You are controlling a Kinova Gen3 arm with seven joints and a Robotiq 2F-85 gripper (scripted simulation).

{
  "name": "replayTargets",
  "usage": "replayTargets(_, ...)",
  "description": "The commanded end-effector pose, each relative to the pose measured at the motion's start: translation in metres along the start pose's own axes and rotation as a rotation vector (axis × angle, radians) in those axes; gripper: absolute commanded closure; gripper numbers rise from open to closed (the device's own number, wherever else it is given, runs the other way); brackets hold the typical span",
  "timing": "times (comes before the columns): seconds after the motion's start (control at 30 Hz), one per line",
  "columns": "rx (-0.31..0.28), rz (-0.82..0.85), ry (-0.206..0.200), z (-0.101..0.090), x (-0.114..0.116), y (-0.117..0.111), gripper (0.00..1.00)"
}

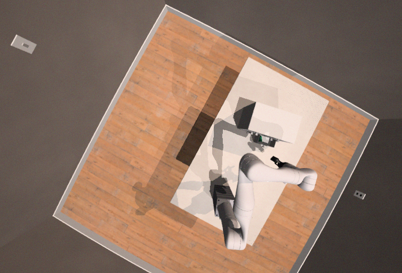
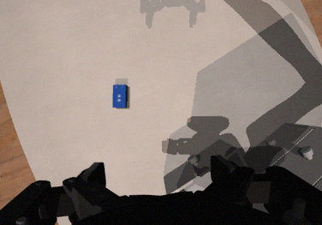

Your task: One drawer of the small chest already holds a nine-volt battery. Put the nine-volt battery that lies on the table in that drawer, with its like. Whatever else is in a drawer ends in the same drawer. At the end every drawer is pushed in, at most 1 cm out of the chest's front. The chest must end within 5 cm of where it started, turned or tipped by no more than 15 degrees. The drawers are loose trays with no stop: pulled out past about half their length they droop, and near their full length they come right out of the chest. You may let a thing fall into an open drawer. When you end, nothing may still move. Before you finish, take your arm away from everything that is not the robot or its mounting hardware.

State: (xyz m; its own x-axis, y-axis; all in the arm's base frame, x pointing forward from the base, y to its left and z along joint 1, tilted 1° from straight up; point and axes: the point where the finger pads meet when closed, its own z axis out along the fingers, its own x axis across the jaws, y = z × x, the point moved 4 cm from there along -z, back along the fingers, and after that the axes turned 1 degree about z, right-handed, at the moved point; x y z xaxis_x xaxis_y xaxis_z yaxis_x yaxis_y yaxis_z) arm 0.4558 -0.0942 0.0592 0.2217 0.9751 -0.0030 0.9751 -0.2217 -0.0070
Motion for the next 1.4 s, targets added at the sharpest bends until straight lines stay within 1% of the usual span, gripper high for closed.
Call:
replayTargets(0.0, -0.005, -0.013, 0.003, -0.003, 0.0, 0.0, 0.0)
replayTargets(0.53, -0.008, -0.201, -0.001, -0.011, -0.003, -0.007, 0.0)
replayTargets(1.37, -0.011, -0.392, -0.005, -0.019, -0.007, -0.014, 0.0)
